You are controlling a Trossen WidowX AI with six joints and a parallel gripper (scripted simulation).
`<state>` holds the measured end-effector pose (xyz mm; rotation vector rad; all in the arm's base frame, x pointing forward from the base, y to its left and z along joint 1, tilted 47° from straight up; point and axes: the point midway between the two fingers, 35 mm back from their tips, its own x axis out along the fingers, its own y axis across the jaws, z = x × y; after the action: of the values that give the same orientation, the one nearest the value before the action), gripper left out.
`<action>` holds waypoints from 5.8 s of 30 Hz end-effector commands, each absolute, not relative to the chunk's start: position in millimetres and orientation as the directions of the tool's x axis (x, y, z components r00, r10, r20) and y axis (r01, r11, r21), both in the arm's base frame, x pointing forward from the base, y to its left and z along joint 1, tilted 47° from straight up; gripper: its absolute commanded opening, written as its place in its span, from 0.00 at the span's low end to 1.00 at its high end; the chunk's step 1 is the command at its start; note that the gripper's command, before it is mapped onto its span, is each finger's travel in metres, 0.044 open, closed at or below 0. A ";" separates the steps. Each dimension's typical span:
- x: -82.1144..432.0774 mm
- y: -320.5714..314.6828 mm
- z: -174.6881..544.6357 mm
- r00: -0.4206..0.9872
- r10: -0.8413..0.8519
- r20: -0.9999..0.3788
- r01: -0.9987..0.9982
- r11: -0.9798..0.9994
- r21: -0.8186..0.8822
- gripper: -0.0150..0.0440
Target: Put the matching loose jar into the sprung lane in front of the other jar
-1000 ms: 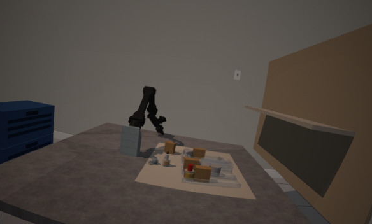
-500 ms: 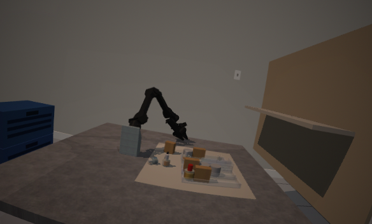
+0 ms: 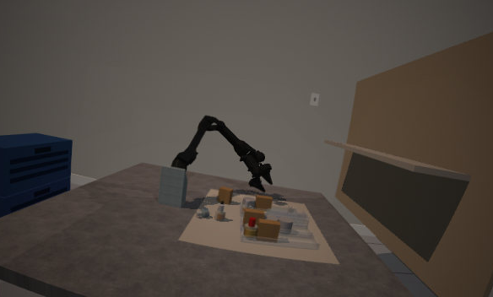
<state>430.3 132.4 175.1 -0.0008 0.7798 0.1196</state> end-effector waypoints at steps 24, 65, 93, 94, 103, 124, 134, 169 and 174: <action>263.0 -100.8 -45.4 0.054 0.546 -0.836 0.025 0.836 0.548 1.00; 226.6 -44.2 -109.3 0.119 0.719 -0.685 0.086 0.680 0.728 1.00; 226.7 -71.1 -89.6 0.119 0.714 -0.690 0.088 0.685 0.723 0.25; 226.1 -76.4 -85.1 0.119 0.713 -0.691 0.088 0.685 0.723 0.25; 214.3 -118.1 -42.2 0.118 0.716 -0.688 0.087 0.682 0.726 0.25; 272.7 -50.5 -14.6 0.121 0.710 -0.694 0.039 0.695 0.718 0.25; 286.1 -20.8 -7.0 0.119 0.721 -0.683 0.018 0.686 0.727 0.25; 297.0 -6.4 -20.7 0.120 0.721 -0.682 0.018 0.685 0.728 0.25; 298.9 -6.6 -20.6 0.120 0.721 -0.682 0.018 0.685 0.728 0.25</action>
<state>294.7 -5.8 -22.4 0.6750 1.3807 0.5755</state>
